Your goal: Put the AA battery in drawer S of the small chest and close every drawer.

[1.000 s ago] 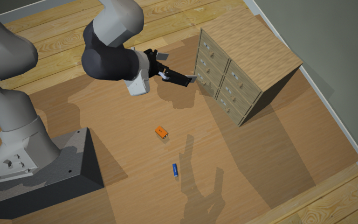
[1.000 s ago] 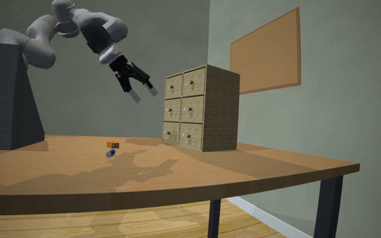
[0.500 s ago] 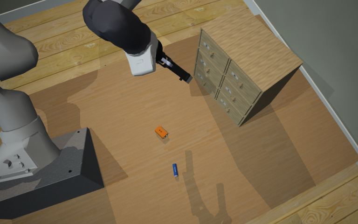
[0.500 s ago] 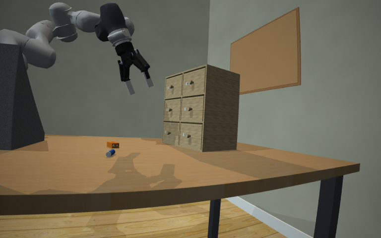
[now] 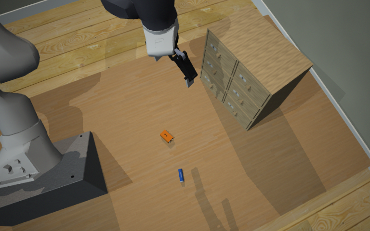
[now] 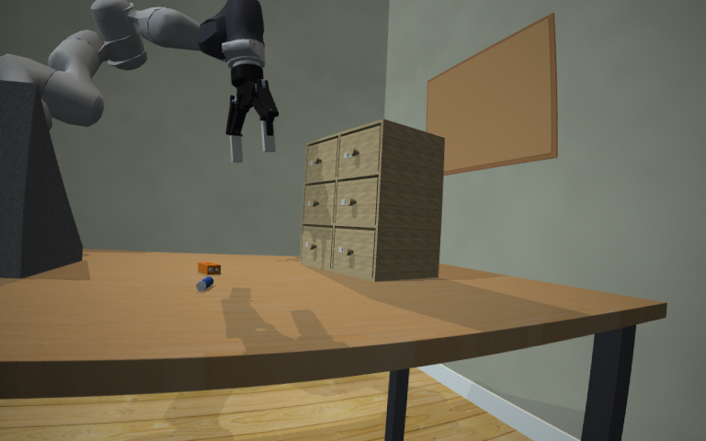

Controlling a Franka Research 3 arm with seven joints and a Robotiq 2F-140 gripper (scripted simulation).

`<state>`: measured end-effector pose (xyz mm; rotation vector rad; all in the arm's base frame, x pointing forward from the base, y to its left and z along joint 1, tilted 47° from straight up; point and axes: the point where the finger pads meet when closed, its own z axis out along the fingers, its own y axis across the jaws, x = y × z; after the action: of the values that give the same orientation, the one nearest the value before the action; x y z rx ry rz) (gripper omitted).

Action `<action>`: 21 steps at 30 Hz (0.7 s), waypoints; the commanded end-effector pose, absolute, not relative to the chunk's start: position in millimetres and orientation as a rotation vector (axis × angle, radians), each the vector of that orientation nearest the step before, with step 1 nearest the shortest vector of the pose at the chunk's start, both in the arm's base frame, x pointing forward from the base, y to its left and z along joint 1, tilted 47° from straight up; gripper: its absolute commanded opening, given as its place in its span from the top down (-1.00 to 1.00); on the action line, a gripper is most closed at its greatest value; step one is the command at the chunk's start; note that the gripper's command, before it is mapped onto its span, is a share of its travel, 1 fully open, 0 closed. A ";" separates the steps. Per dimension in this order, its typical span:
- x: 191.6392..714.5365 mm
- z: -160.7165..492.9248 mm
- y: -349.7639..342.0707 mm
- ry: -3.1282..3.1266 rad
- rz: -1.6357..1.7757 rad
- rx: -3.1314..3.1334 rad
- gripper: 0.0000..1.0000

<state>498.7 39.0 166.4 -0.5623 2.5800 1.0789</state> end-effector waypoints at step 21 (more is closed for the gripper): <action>483.3 168.0 38.3 2.764 1.197 -0.465 -1.00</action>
<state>484.7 38.1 167.9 -0.5046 2.7387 1.1849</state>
